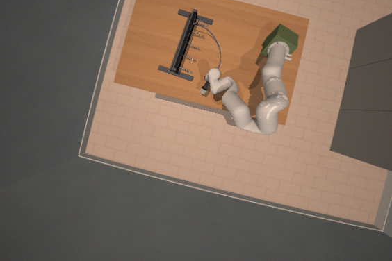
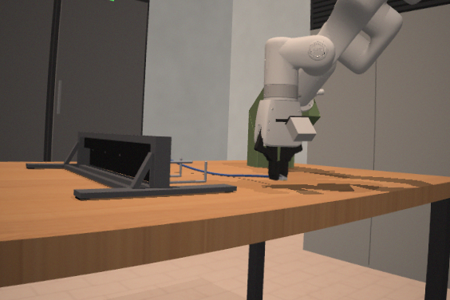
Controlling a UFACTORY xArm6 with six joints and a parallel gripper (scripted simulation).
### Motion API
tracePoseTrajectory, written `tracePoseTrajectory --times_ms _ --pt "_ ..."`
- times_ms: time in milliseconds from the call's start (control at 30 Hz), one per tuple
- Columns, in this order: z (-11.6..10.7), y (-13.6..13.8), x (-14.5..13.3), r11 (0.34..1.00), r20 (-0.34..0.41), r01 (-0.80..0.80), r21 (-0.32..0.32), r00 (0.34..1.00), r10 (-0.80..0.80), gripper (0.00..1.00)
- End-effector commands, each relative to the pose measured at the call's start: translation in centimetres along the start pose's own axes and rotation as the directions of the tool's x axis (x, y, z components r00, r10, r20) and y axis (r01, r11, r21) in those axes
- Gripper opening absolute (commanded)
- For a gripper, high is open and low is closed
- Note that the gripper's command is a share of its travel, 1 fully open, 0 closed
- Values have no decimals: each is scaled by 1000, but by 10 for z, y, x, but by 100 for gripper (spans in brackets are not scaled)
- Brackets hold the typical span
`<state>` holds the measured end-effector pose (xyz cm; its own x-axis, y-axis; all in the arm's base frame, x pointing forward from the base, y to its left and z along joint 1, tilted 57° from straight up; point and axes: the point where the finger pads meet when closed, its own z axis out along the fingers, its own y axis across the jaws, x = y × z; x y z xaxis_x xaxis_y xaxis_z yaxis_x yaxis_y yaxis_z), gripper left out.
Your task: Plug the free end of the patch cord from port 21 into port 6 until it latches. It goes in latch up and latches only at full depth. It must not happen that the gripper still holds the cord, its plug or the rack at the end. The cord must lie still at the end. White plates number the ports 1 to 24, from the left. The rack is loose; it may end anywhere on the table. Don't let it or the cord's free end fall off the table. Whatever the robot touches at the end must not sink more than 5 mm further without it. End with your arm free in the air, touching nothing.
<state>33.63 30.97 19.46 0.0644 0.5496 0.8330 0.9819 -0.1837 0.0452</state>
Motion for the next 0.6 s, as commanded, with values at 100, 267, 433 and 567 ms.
tracePoseTrajectory --times_ms 100,267,433,567 --pt "-12 1 1 1000 -1 1 -1 1000 -1 0" --pt "-18 1 1 1000 -1 1 -1 1000 -1 0" --pt "-26 0 1 1000 -1 1 -1 1000 -1 0" --pt "-33 0 1 1000 -1 1 -1 1000 -1 0"
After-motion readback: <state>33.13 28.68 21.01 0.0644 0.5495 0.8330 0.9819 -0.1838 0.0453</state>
